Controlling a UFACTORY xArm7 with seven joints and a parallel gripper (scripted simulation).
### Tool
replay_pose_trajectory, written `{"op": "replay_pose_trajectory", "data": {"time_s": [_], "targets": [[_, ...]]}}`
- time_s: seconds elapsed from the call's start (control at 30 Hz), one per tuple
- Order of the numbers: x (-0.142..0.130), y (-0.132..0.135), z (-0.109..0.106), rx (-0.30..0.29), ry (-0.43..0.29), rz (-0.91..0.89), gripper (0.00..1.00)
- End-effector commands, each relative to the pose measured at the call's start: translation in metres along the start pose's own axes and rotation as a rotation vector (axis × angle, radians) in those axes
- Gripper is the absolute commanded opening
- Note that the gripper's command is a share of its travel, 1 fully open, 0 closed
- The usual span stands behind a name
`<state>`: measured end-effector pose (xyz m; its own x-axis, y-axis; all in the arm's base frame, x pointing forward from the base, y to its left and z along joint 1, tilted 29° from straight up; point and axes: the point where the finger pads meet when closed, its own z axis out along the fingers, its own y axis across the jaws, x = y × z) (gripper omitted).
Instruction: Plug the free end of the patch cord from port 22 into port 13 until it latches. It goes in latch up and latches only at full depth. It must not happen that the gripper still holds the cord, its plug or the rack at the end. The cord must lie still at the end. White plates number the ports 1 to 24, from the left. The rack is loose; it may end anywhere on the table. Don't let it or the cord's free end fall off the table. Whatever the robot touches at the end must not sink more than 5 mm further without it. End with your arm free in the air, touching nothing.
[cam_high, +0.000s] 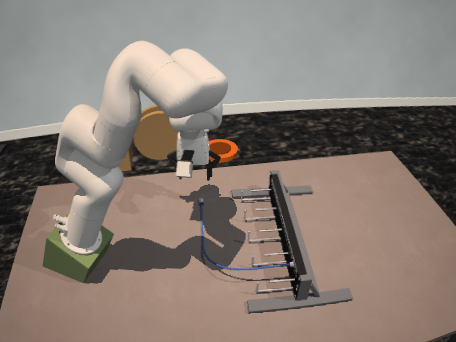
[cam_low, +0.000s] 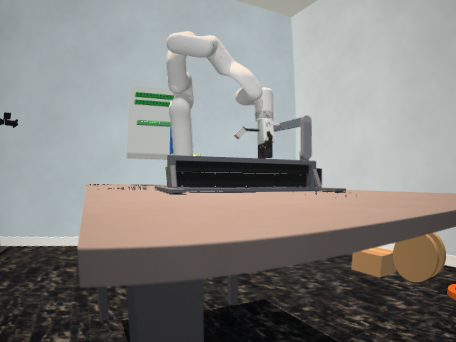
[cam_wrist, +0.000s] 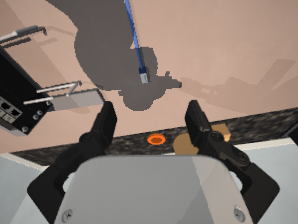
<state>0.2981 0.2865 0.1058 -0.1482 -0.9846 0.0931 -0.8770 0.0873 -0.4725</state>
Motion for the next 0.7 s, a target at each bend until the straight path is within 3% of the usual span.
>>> {"op": "replay_pose_trajectory", "data": {"time_s": [0.0,0.5,0.53,0.67], "targets": [[-0.0043,-0.0134,0.0275,-0.007,0.009,-0.134,1.0],[-0.0036,-0.0158,0.0328,-0.007,0.013,-0.159,1.0],[-0.0036,-0.0158,0.0329,-0.007,0.013,-0.159,0.0],[-0.0036,-0.0158,0.0329,-0.007,0.013,-0.159,0.0]]}}
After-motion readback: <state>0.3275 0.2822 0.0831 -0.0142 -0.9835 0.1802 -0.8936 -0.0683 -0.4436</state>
